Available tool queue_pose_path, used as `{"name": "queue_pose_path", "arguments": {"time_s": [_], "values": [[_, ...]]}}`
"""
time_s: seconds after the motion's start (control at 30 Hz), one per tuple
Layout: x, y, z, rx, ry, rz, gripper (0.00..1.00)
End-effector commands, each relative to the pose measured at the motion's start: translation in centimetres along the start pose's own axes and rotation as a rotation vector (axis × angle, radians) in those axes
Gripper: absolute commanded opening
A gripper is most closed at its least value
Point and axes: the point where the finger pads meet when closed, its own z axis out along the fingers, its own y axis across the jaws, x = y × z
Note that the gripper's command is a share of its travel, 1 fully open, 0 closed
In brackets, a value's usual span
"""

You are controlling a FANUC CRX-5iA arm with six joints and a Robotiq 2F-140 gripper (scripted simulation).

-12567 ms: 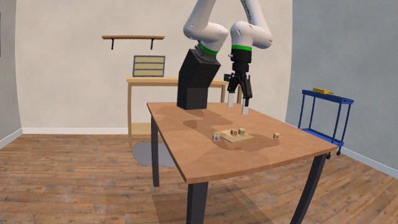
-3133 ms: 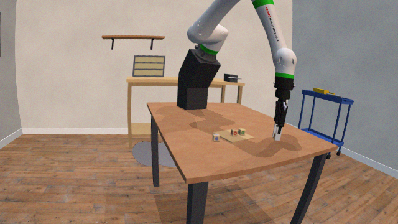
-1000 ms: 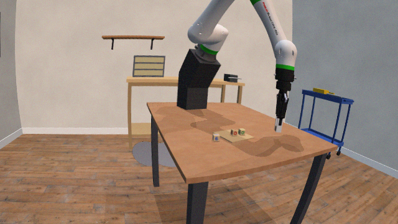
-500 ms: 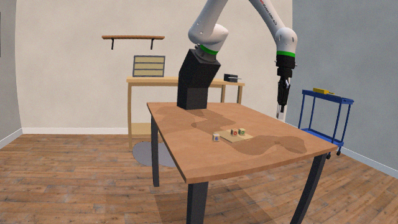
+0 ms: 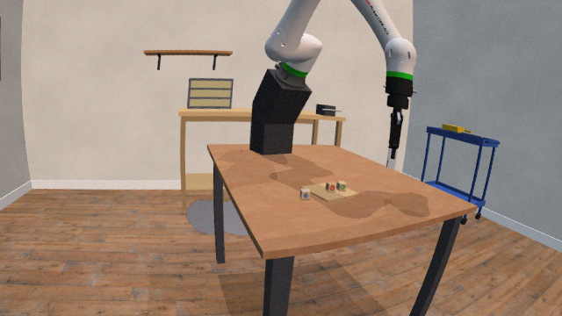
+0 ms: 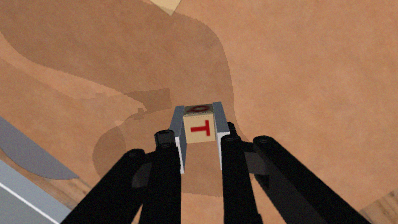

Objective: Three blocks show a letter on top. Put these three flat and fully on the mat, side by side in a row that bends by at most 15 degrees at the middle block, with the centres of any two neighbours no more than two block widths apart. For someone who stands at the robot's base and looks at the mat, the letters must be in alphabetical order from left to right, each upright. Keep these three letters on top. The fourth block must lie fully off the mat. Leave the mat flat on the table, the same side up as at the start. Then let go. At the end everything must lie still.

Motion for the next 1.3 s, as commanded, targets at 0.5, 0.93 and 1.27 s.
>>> {"name": "queue_pose_path", "arguments": {"time_s": [0.5,0.93,1.27], "values": [[6.6,-2.2,0.4,-0.009,0.017,0.676,0.13],[10.8,-3.2,0.4,-0.009,0.023,1.128,0.13],[14.2,-3.9,0.3,-0.007,0.022,1.508,0.13]]}}
